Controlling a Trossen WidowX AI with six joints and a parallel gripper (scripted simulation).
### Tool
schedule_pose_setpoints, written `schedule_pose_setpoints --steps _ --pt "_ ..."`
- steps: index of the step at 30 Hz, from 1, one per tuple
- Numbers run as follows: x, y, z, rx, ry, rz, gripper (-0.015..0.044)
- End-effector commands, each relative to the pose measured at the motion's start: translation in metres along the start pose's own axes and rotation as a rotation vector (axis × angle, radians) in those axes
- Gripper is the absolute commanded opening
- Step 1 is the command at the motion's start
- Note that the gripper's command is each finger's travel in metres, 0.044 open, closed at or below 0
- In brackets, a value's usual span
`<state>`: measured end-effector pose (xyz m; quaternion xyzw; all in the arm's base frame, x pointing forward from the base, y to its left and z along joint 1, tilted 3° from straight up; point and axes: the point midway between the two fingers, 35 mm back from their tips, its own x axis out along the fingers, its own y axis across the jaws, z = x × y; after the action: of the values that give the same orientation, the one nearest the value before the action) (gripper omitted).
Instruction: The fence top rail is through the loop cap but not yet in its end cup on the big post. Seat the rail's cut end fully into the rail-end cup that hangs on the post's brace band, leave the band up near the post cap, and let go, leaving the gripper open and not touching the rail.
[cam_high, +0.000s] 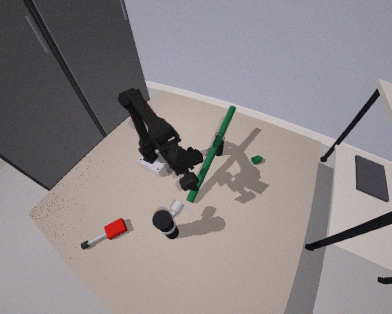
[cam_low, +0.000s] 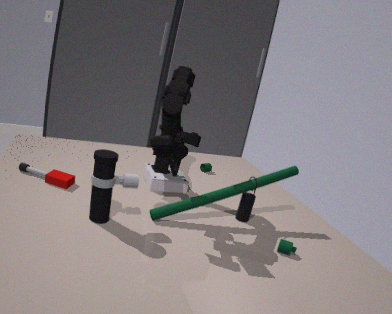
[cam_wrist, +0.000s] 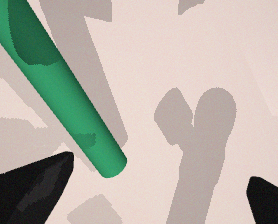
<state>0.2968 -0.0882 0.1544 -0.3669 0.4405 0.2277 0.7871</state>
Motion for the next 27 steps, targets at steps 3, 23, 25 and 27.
schedule_pose_setpoints --steps 3,23,25,27 --pt "-0.055 0.018 0.05 0.766 -0.018 -0.059 0.044" --pt "-0.068 0.025 0.058 0.975 -0.024 -0.067 0.044" --pt "-0.068 0.025 0.058 0.975 -0.024 -0.067 0.044" --pt "-0.067 0.026 0.058 0.959 -0.019 -0.064 0.044"
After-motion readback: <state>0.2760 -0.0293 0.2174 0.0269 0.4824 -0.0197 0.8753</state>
